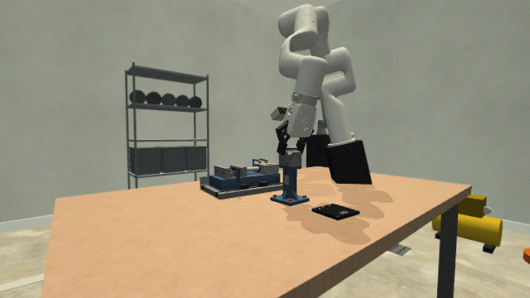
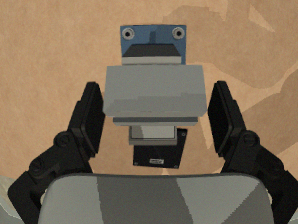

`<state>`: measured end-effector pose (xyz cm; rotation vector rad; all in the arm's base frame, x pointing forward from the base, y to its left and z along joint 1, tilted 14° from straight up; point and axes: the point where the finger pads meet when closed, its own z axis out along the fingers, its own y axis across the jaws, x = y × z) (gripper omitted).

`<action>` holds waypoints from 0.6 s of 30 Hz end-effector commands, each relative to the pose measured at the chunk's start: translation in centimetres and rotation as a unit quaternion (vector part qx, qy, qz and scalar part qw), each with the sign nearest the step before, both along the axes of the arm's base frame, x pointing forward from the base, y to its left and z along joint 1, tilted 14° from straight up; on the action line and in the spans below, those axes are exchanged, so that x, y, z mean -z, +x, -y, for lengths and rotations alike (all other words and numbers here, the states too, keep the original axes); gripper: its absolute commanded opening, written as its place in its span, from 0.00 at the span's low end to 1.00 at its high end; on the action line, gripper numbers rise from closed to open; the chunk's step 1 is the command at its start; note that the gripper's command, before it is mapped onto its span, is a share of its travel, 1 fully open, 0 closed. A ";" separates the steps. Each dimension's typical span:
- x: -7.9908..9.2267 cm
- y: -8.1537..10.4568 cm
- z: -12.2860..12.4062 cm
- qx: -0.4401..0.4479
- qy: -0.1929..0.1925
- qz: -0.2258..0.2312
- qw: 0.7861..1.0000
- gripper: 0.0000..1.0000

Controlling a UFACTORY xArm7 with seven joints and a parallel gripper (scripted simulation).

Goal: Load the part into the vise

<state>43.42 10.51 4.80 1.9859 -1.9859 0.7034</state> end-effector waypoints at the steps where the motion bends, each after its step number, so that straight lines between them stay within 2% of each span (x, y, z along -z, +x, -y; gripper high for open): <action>1: -0.1 0.1 -0.1 0.003 -0.016 0.002 1.000 0.89; 15: 0.0 0.1 -0.3 0.017 -0.100 0.005 0.995 0.89; 18: 0.1 0.1 -0.3 0.017 -0.105 0.006 0.994 0.89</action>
